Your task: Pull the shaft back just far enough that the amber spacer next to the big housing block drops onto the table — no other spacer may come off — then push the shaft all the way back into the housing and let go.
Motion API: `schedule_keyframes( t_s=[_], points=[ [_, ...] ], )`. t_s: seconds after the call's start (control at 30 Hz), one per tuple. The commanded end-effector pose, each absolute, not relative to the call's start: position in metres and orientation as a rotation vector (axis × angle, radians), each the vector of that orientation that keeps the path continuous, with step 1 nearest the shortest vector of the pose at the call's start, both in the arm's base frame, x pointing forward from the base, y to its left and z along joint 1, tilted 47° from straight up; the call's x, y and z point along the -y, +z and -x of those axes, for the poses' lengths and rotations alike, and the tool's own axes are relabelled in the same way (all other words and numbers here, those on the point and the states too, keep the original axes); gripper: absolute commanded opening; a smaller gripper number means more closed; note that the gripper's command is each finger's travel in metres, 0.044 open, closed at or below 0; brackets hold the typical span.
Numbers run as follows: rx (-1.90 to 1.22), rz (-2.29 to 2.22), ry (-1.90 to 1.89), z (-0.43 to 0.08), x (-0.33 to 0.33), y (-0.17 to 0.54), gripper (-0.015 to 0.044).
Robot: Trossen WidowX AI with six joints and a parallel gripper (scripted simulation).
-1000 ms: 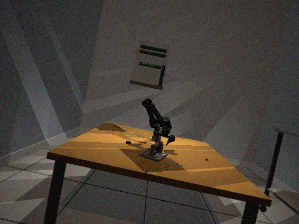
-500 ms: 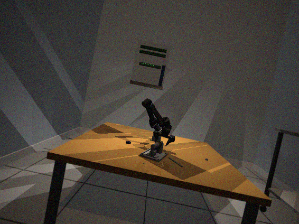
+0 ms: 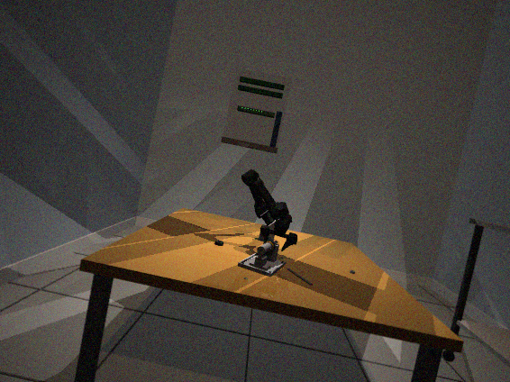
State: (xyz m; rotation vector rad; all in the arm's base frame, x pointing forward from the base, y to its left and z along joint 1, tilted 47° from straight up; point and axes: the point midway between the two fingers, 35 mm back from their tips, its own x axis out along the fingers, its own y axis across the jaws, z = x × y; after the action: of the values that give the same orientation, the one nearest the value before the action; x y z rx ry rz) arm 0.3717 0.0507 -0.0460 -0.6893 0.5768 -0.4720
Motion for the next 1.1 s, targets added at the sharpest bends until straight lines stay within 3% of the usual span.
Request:
schedule_keyframes(
  t_s=[0.0, 0.4, 0.9, 1.07],
  points=[
    [-0.577, 0.691, -0.466, -0.3726, -0.0512, -0.0463, 0.0440],
    [-0.577, 0.691, -0.466, -0.3735, -0.0524, -0.0474, 0.0440],
    [-0.577, 0.689, -0.472, -0.3725, -0.0508, -0.0466, 0.0046],
    [-0.577, 0.689, -0.472, -0.3725, -0.0508, -0.0466, 0.0013]
  ],
)
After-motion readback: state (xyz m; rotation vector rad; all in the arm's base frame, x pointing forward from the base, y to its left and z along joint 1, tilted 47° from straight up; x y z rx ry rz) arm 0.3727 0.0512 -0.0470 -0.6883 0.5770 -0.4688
